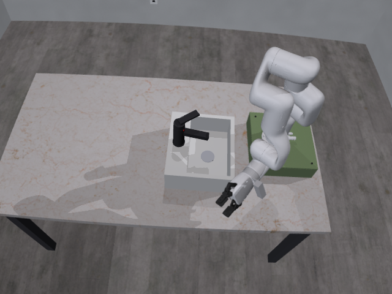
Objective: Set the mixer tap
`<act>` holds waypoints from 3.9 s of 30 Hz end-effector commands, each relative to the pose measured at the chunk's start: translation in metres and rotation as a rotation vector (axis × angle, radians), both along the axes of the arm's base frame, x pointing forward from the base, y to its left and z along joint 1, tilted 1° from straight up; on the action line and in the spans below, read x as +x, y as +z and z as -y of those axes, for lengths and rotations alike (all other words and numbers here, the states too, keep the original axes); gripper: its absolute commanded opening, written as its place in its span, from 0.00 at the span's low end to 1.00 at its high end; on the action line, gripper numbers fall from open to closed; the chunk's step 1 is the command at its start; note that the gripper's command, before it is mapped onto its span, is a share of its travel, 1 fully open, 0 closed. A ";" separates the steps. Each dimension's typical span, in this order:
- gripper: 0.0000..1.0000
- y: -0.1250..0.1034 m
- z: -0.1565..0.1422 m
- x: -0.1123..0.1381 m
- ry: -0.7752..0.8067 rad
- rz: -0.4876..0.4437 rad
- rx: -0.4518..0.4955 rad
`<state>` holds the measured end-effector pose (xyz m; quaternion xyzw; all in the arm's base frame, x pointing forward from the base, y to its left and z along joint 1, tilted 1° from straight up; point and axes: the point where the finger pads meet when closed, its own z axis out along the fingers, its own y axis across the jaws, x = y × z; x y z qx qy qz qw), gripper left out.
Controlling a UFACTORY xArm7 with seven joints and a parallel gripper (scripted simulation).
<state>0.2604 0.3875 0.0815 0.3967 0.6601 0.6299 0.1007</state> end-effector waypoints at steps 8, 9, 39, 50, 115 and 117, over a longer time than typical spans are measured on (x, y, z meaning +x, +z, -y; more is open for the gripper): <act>1.00 0.005 -0.002 0.003 -0.006 0.014 0.007; 1.00 0.008 -0.002 0.005 -0.009 0.020 0.009; 1.00 0.210 -0.008 0.088 -0.300 0.426 0.238; 1.00 0.233 -0.004 0.093 -0.338 0.457 0.266; 1.00 0.455 0.120 0.117 -0.868 0.589 0.586; 1.00 0.455 0.120 0.117 -0.868 0.589 0.586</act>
